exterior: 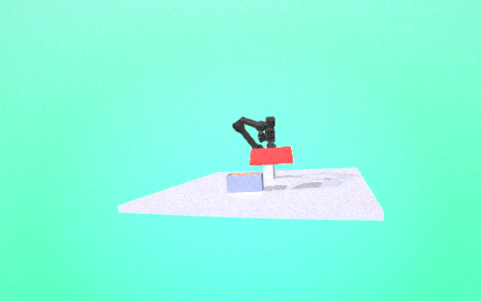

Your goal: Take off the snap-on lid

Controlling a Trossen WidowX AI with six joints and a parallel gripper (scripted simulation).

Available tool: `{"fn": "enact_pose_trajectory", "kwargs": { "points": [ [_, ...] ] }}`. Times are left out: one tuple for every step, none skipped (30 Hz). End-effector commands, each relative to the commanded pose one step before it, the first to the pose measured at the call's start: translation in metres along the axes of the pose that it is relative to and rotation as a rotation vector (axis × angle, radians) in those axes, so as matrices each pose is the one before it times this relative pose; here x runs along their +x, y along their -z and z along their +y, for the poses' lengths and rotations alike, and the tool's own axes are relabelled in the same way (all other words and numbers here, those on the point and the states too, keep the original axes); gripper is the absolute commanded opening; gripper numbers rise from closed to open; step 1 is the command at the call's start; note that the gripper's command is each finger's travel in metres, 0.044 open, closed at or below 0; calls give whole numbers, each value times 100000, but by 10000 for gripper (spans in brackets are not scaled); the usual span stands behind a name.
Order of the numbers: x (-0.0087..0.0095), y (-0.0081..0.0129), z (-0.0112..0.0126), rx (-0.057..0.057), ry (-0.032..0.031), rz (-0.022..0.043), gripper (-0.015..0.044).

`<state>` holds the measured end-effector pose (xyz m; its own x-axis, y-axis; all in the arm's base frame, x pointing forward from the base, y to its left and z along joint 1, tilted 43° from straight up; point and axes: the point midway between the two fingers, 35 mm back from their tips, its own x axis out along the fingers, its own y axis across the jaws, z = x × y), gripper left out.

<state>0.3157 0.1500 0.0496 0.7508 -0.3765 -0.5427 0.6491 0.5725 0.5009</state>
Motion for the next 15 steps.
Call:
{"fn": "enact_pose_trajectory", "kwargs": {
  "points": [
    [-246, 883, 429, 1158, -1173, -239, 0],
    [-9, 201, -6, 9, -2, 7, 0],
    [-9, 200, -6, 9, -2, 7, 0],
    [-9, 200, -6, 10, -2, 7, 0],
    [-9, 200, -6, 10, -2, 7, 0],
    [-9, 200, -6, 10, -2, 7, 0],
    [-9, 200, -6, 10, -2, 7, 0],
    [-9, 200, -6, 10, -2, 7, 0],
    [-9, 200, -6, 10, -2, 8, 0],
    [-9, 200, -6, 10, -2, 8, 0],
    [-9, 200, -6, 10, -2, 8, 0],
    [-9, 200, -6, 10, -2, 8, 0],
    [-9, 200, -6, 10, -2, 8, 0],
    [-9, 200, -6, 10, -2, 8, 0],
    [-9, 200, -6, 10, -2, 8, 0]
  ]
}}
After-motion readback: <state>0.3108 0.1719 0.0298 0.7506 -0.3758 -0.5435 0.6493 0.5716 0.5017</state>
